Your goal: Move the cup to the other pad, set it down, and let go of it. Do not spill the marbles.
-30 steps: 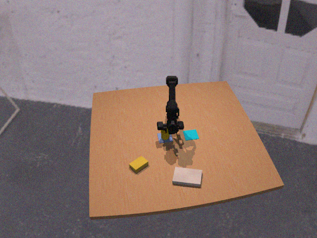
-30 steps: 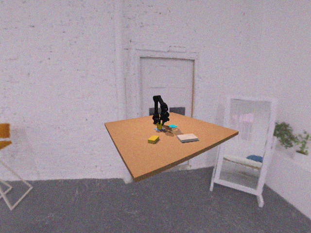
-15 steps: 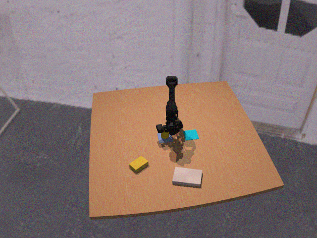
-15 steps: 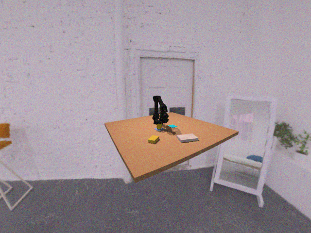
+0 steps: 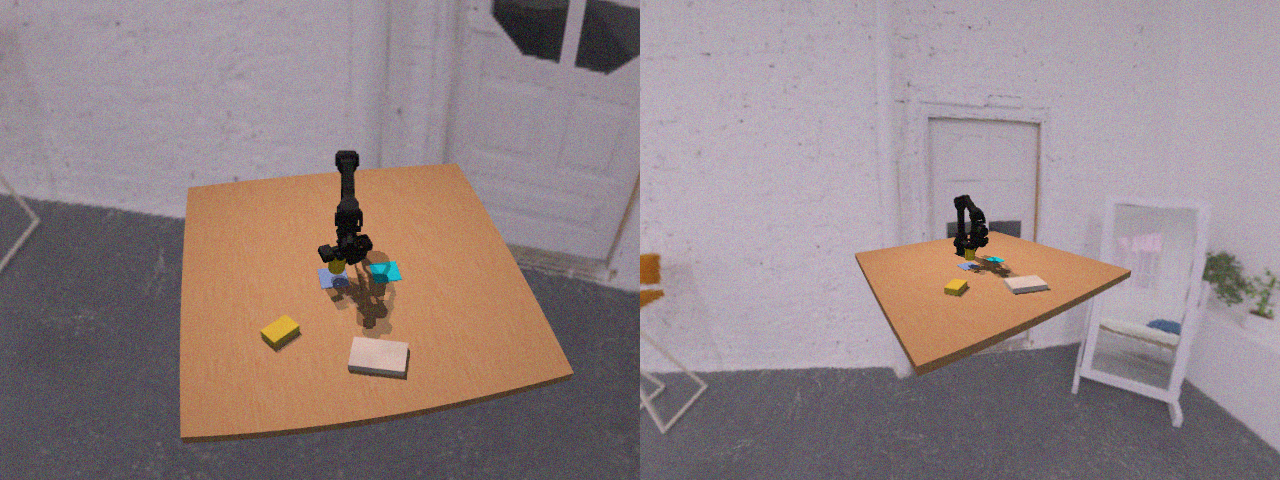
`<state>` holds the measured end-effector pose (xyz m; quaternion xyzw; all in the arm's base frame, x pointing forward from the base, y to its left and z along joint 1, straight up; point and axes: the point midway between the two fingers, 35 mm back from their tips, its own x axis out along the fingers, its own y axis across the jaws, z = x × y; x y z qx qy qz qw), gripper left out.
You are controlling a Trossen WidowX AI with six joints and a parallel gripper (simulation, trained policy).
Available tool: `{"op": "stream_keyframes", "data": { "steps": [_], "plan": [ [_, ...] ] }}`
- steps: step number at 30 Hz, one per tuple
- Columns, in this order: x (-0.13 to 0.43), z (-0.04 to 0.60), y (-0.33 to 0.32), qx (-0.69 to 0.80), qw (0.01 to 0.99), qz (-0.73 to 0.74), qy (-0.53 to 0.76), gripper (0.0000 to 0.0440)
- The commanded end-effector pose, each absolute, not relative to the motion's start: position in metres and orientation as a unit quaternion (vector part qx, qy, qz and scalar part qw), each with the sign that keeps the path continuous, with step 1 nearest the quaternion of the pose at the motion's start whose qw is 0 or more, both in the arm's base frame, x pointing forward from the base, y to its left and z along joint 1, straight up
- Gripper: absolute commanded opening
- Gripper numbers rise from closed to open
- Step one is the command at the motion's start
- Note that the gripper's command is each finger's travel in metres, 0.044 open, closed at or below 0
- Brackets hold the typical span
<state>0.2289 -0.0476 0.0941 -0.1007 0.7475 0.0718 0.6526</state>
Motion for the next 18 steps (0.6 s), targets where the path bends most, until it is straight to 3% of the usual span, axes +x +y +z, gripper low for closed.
{"op": "stream_keyframes", "data": {
  "steps": [1, 18],
  "plan": [
    [0.234, 0.104, -0.042, -0.107, 0.661, 0.079, 0.738, 0.0021],
    [0.255, 0.131, -0.006, -0.142, 0.694, 0.103, 0.698, 0.0]
  ]
}}
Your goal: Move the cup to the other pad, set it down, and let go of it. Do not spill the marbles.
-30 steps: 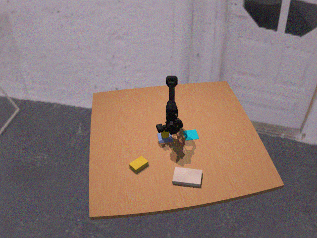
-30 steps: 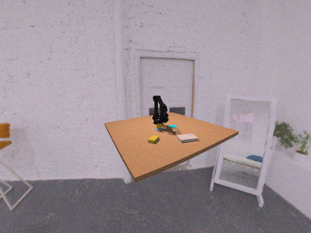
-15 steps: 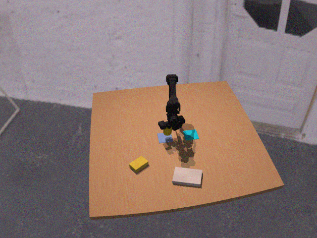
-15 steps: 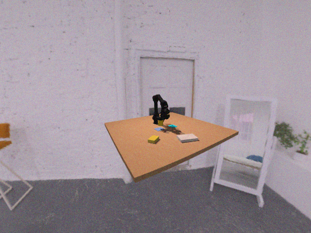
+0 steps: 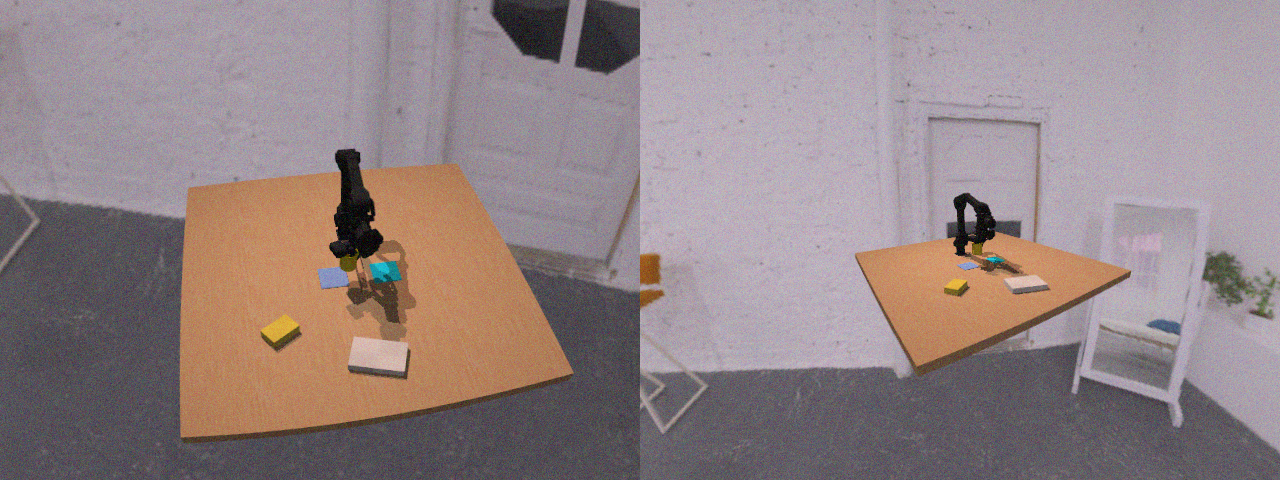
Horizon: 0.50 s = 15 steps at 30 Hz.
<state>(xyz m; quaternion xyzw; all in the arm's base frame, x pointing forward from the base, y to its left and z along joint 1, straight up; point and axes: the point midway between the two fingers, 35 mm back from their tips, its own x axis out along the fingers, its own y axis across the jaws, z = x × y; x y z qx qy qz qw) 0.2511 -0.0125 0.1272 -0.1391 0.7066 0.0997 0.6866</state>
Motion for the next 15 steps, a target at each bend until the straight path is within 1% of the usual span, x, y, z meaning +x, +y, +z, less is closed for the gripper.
{"op": "stream_keyframes", "data": {
  "steps": [1, 15],
  "plan": [
    [0.256, 0.132, -0.003, -0.144, 0.696, 0.104, 0.696, 0.0],
    [0.266, 0.137, 0.037, -0.164, 0.718, 0.124, 0.665, 0.0]
  ]
}}
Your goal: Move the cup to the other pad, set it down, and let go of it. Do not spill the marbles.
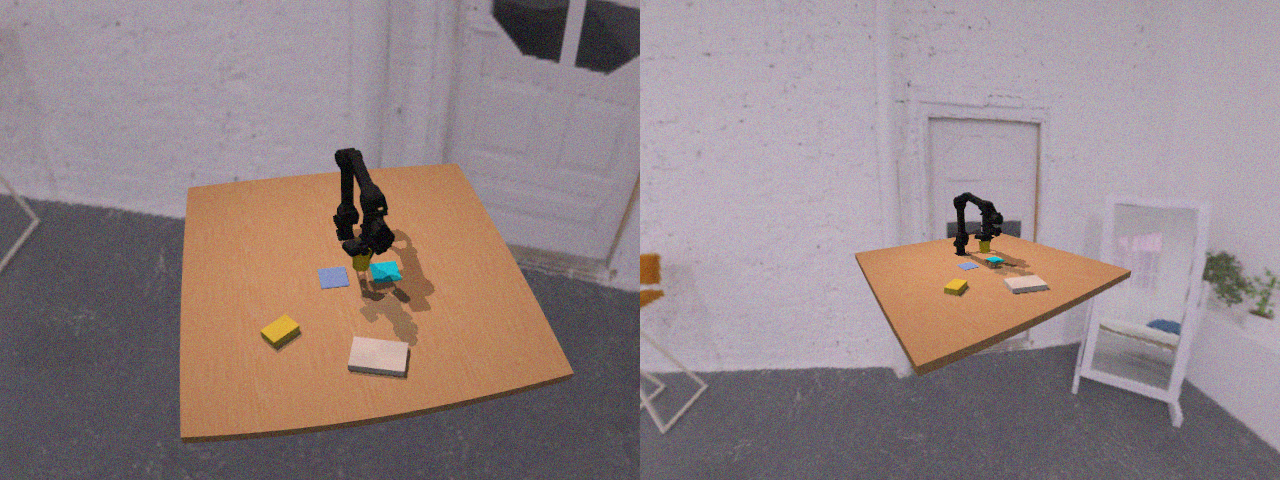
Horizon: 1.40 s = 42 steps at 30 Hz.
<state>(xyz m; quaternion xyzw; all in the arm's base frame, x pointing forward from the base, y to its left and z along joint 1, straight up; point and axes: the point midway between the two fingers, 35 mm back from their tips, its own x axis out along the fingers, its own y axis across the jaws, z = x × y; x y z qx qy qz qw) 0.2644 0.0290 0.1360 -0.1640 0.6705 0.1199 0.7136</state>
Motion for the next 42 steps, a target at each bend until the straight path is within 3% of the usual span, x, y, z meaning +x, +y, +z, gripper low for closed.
{"op": "stream_keyframes", "data": {
  "steps": [1, 26, 42],
  "plan": [
    [0.266, 0.137, 0.04, -0.165, 0.719, 0.126, 0.663, 0.0],
    [0.255, 0.116, 0.116, -0.182, 0.736, 0.16, 0.632, 0.0],
    [0.234, 0.076, 0.129, -0.181, 0.734, 0.152, 0.636, 0.0007]
  ]
}}
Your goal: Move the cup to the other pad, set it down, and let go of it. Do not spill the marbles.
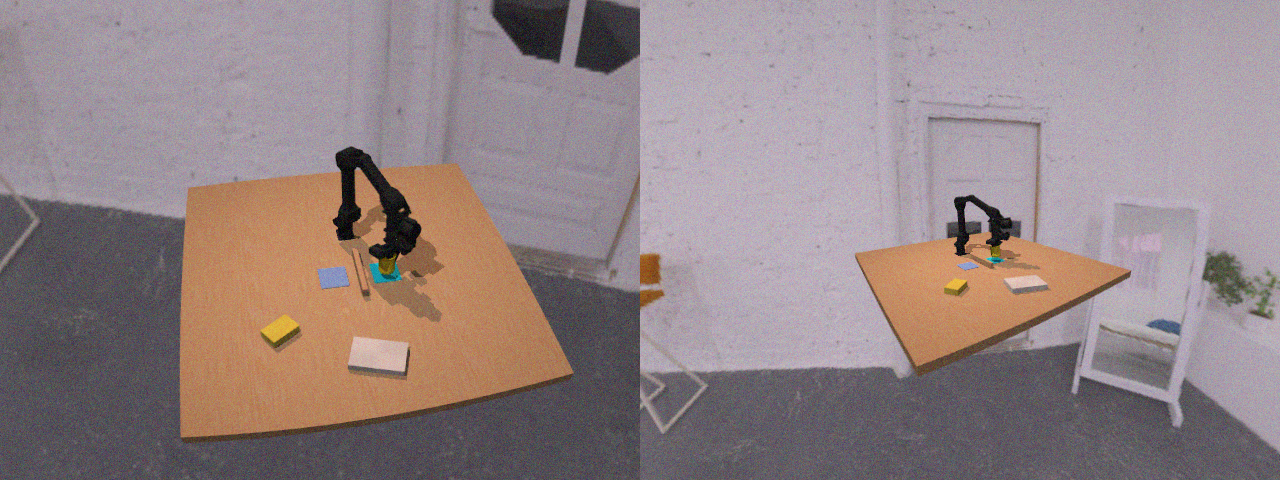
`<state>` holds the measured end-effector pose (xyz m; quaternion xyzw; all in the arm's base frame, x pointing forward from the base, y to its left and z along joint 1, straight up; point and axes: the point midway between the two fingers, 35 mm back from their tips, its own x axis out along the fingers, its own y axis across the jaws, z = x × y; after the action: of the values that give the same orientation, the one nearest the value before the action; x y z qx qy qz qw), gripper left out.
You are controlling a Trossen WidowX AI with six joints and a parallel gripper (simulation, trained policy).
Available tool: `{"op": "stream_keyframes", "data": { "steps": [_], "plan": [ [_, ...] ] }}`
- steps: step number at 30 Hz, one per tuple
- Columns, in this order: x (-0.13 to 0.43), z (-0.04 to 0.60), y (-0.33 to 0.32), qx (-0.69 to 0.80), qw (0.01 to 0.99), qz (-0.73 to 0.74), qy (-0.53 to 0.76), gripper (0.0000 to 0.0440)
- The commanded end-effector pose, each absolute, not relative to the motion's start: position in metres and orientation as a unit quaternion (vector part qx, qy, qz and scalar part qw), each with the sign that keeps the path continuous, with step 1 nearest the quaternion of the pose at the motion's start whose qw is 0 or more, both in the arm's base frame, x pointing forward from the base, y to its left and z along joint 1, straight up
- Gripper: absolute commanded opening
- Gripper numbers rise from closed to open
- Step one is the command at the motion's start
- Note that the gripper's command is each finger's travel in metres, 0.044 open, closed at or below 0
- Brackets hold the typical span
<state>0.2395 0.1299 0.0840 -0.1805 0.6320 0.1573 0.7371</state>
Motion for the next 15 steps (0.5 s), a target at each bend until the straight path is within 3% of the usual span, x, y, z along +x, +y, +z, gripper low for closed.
{"op": "stream_keyframes", "data": {
  "steps": [1, 9, 15],
  "plan": [
    [0.233, 0.074, 0.128, -0.181, 0.734, 0.15, 0.637, 0.001],
    [0.23, 0.06, 0.126, -0.176, 0.74, 0.145, 0.633, 0.0042],
    [0.232, 0.06, 0.127, -0.165, 0.749, 0.145, 0.625, 0.0092]
  ]
}}
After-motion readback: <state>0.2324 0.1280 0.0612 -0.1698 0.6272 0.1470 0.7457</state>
